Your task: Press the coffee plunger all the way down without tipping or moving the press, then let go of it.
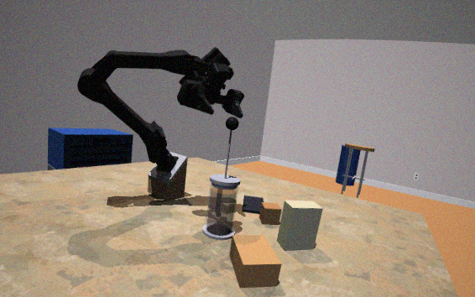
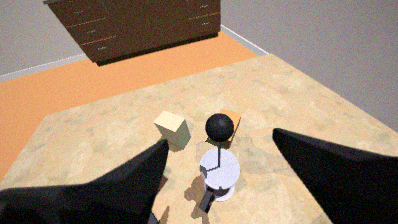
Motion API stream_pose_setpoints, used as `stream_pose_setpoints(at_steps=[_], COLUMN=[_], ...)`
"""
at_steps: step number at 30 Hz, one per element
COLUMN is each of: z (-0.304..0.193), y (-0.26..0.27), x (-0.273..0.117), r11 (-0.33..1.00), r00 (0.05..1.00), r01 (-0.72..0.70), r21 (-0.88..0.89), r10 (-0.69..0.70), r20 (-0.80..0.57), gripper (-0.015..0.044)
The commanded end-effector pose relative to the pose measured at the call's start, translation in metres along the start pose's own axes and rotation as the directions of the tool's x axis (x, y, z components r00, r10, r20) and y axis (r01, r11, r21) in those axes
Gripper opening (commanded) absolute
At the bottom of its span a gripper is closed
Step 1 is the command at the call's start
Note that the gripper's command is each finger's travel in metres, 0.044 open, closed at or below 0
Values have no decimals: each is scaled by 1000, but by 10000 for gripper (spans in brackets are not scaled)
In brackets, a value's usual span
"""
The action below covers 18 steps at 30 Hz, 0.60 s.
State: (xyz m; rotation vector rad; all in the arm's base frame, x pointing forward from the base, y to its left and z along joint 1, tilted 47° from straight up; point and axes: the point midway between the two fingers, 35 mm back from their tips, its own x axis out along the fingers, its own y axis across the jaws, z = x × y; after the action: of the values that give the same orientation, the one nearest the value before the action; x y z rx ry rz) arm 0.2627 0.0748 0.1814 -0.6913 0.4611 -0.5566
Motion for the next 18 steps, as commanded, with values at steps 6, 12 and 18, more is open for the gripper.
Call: stream_pose_setpoints(at_steps=[6, 12, 18], z=[-2, -2, -1], y=[1, 1, -2], x=[13, 22, 30], r11=[1000, 1000, 1000], r00=[1000, 1000, 1000], r01=[-4, -3, 1], r21=[1, 2, 1], r10=[4, 3, -1], r20=[-9, -7, 1], gripper=[440, 440, 440])
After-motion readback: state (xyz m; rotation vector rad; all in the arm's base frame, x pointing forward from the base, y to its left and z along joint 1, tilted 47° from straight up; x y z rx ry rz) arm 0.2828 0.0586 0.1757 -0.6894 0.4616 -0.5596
